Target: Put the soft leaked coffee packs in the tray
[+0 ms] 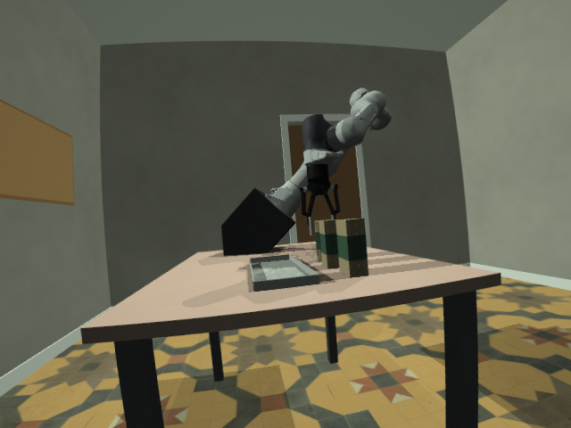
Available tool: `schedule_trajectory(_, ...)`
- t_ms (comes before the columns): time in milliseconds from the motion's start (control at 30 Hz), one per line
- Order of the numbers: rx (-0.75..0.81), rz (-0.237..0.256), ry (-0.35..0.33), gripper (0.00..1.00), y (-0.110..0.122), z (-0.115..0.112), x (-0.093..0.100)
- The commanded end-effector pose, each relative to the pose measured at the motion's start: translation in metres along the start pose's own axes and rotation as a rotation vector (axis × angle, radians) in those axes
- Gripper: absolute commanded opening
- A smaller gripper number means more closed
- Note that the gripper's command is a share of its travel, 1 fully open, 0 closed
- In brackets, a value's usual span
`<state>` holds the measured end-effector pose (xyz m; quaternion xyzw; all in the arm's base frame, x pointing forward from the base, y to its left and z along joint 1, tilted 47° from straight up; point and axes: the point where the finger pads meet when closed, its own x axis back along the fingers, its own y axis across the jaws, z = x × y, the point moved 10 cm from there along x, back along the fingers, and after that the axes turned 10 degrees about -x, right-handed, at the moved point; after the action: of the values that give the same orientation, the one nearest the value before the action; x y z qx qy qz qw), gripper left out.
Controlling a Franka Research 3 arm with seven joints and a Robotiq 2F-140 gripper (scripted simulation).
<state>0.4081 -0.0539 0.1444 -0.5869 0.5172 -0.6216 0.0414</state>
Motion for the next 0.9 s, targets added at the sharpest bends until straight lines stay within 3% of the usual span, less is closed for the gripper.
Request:
schedule_trajectory(0,0.009,0.004,-0.001,0.53,-0.0012,0.0000,-0.0005)
schedule_trajectory(767,0.009,0.004,-0.001,0.53,-0.0012,0.0000,-0.0005)
schedule_trajectory(800,0.009,0.004,-0.001,0.23,-0.0012,0.0000,-0.0005)
schedule_trajectory(867,0.009,0.004,-0.001,0.23,-0.0012,0.0000,-0.0005)
